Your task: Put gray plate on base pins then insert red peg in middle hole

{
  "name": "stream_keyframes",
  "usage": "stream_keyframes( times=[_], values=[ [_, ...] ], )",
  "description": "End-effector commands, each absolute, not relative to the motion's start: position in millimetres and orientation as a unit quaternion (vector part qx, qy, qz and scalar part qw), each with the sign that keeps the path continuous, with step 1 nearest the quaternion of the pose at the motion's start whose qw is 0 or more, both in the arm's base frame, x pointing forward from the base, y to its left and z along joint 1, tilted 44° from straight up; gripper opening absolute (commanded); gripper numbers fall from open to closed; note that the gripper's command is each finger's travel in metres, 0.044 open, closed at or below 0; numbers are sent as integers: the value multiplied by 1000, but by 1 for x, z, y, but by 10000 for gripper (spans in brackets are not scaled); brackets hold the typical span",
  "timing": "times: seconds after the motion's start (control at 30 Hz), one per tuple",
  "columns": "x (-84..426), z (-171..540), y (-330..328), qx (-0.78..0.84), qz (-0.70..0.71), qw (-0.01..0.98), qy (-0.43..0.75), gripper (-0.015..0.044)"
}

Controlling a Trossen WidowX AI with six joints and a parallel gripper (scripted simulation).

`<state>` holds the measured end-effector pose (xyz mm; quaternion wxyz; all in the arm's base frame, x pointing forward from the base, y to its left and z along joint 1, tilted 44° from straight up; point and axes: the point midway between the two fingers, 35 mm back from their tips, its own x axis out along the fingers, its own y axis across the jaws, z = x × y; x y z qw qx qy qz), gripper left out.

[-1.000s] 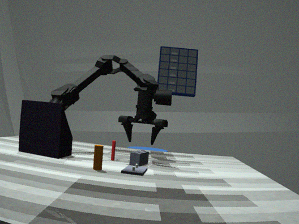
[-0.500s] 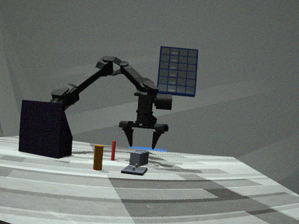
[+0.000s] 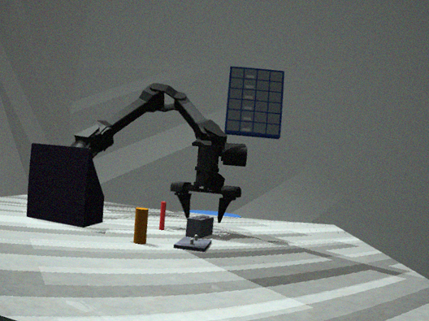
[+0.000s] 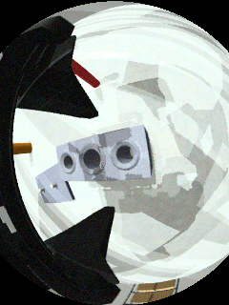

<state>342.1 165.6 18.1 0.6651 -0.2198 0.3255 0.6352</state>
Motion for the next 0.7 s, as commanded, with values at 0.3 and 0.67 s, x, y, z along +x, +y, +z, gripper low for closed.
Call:
stream_keyframes(
  times=[0.3,0.67],
  values=[
    [337,-3,181,-213,636,662,334,440],
    [335,-10,188,-213,637,662,334,414]
  ],
)
